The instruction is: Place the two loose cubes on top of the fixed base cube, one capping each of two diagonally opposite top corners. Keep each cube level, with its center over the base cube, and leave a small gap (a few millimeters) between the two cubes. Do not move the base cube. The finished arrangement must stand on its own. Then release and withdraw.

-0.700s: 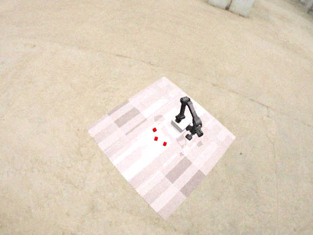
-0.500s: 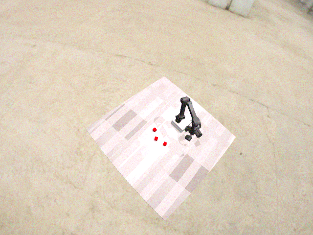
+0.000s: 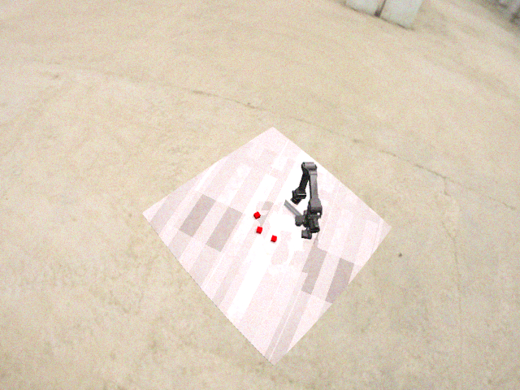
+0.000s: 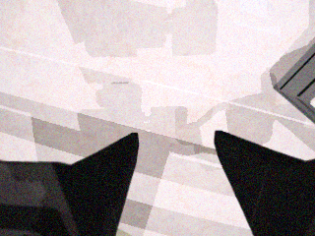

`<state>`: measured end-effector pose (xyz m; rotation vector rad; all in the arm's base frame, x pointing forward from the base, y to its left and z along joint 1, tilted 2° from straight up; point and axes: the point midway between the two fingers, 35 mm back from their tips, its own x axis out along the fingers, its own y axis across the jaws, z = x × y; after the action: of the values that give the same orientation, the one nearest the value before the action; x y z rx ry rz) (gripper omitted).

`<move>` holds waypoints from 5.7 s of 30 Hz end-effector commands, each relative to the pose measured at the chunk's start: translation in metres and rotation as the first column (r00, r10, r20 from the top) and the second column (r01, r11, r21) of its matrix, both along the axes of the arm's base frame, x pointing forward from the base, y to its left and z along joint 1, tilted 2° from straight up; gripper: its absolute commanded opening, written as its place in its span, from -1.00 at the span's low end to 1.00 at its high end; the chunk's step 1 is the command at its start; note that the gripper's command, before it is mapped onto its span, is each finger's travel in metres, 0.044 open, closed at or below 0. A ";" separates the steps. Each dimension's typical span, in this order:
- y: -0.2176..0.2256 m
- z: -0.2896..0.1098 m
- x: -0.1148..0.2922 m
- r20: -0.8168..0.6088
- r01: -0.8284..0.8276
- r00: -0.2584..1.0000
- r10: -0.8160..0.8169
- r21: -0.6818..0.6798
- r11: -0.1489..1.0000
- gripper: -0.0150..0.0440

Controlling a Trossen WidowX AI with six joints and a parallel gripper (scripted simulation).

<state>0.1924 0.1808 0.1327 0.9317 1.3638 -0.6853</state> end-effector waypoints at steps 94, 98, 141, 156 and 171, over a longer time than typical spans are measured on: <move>-0.323 -0.132 0.054 -0.151 -0.724 -0.656 0.740 -0.152 -0.673 0.41; -0.323 -0.139 0.054 -0.151 -0.724 -0.656 0.740 -0.152 -0.673 0.41; -0.327 -0.102 0.058 -0.152 -0.724 -0.656 0.740 -0.152 -0.673 -0.14; -0.325 -0.055 0.053 -0.152 -0.724 -0.656 0.740 -0.152 -0.673 -0.14; -0.300 -0.052 0.065 -0.139 -0.857 -0.472 0.870 -0.160 -0.490 -0.14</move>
<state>0.2554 -0.1254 0.0825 -0.8672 1.3422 0.8209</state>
